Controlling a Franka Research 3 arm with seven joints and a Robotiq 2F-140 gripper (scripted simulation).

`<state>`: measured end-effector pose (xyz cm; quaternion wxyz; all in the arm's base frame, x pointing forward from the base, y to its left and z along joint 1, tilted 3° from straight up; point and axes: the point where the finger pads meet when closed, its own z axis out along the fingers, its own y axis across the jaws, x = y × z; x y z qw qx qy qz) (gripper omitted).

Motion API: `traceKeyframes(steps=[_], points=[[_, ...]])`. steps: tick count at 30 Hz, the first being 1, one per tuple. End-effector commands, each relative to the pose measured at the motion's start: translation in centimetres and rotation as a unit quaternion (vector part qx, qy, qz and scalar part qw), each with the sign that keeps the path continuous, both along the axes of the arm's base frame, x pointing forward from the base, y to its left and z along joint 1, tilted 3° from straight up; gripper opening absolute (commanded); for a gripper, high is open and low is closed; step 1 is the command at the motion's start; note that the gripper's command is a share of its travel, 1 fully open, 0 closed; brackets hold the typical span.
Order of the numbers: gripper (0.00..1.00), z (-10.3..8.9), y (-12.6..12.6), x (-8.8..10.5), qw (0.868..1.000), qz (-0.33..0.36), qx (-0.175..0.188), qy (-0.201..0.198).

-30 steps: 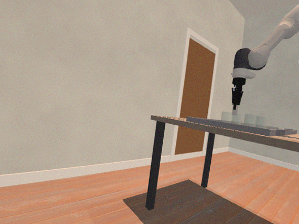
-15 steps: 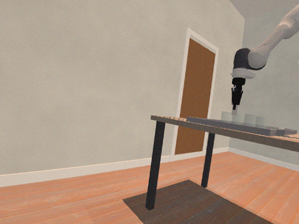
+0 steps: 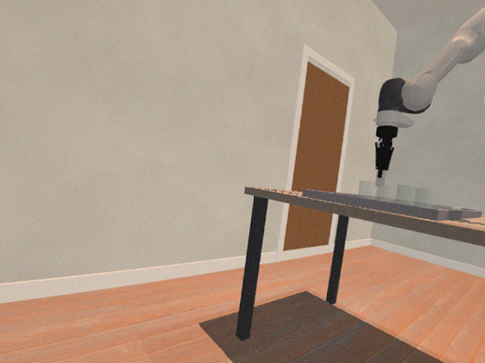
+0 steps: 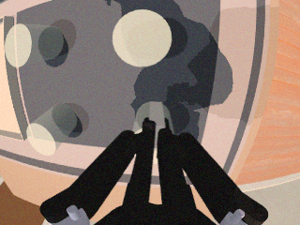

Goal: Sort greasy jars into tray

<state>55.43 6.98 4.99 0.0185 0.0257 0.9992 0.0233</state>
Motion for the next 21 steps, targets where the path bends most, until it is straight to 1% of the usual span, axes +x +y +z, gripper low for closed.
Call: traceKeyframes(steps=[1,21], points=[[0.0,-0.03,-0.07,0.05,1.0,0.0,-0.001,0.001],[0.0,0.16,-0.09,0.27,1.0,0.0,-0.001,0.001]])
